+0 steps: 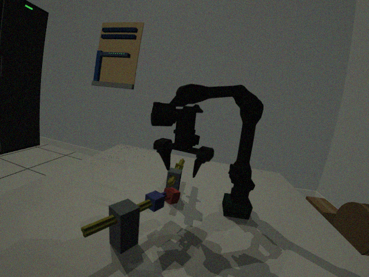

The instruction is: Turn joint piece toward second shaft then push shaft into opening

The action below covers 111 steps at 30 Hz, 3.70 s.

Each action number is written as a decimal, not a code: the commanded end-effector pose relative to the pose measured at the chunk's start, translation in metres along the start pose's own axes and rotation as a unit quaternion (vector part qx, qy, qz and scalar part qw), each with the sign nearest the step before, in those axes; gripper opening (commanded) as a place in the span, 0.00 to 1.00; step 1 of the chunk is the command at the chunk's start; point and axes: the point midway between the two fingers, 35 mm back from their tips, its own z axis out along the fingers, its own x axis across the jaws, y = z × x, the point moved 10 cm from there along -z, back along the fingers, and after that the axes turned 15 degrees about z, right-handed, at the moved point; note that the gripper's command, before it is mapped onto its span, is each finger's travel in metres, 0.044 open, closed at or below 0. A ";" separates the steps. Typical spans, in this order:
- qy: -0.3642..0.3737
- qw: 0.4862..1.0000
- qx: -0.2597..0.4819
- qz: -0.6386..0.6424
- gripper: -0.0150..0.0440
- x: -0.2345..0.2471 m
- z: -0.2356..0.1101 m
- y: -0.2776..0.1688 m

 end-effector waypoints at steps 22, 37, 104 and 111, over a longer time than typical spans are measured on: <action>0.004 0.987 -0.008 0.160 1.00 0.002 0.039 -0.007; 0.004 0.987 -0.008 0.160 1.00 0.001 0.083 -0.013; 0.004 0.987 -0.007 0.160 0.56 0.003 0.111 -0.037; 0.004 0.987 -0.007 0.160 0.56 0.003 0.111 -0.037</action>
